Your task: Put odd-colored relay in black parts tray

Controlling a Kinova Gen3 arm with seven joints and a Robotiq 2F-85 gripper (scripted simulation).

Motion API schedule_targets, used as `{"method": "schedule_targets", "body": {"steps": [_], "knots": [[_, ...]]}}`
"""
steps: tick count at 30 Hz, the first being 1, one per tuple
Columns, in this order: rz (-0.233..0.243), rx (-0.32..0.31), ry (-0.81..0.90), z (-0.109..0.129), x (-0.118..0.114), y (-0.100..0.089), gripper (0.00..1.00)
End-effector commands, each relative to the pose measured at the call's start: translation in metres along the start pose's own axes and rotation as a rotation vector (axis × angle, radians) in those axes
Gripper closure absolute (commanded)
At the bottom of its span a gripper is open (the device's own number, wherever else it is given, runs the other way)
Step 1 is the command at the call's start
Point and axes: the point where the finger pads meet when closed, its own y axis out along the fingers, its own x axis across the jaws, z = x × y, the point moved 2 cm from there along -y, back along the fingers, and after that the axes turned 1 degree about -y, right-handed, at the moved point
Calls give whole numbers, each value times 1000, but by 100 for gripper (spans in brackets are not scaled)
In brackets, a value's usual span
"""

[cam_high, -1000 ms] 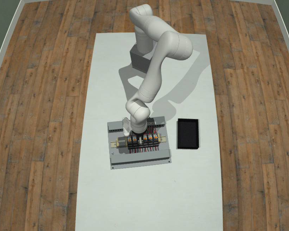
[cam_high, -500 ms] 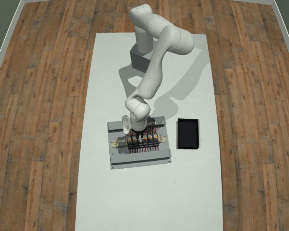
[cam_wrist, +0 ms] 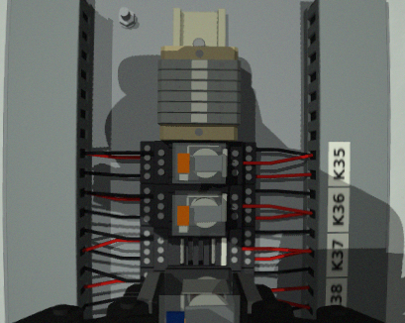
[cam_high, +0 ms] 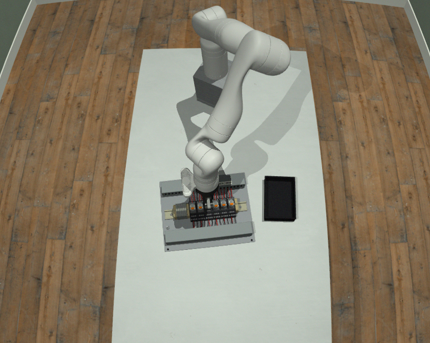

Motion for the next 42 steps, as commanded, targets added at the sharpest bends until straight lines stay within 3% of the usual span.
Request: {"method": "schedule_targets", "body": {"steps": [1,42], "knots": [[2,0,0,0,-1,-4,100],[2,0,0,0,0,-10,100]]}}
